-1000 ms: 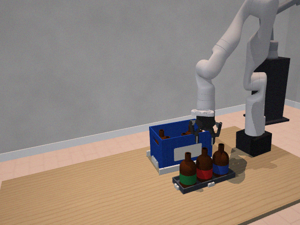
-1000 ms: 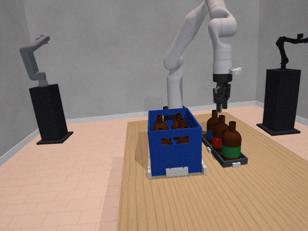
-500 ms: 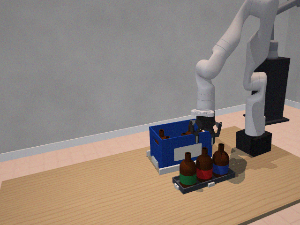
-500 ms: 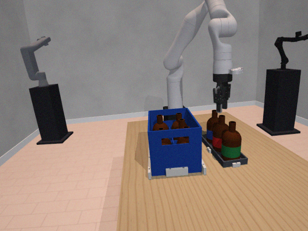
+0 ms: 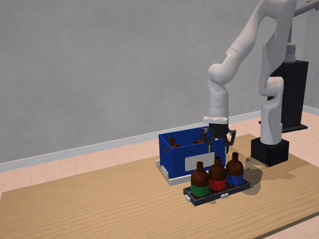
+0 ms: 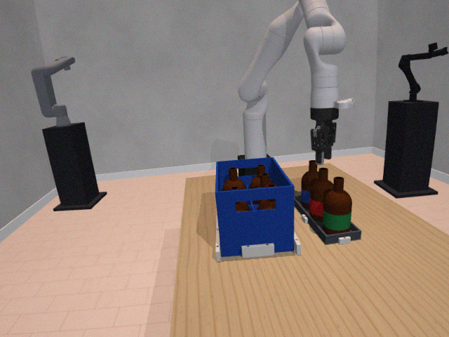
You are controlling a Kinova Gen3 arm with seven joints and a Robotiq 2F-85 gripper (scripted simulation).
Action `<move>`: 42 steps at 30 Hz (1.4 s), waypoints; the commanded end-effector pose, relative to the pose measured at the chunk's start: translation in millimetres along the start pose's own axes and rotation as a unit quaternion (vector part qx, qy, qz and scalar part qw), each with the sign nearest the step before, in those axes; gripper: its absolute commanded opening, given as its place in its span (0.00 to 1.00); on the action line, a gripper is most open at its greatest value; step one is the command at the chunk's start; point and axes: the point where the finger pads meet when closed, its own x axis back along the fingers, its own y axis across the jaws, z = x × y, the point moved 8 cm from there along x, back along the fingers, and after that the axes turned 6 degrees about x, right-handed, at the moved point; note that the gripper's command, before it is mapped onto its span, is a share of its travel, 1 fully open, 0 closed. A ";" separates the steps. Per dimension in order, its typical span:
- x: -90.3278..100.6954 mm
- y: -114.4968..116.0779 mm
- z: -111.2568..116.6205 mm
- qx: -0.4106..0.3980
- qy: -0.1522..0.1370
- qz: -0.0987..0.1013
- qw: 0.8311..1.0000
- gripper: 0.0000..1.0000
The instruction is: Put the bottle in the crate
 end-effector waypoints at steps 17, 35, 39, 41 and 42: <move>-12.5 0.3 0.0 0.000 0.000 0.000 1.000 0.64; -32.8 0.3 0.0 0.000 0.000 0.000 1.000 0.64; -36.6 0.3 0.0 0.000 0.000 0.000 1.000 0.64; -38.1 0.3 0.0 0.000 0.000 0.000 1.000 0.64; -38.7 0.3 0.0 0.000 0.000 0.000 1.000 0.64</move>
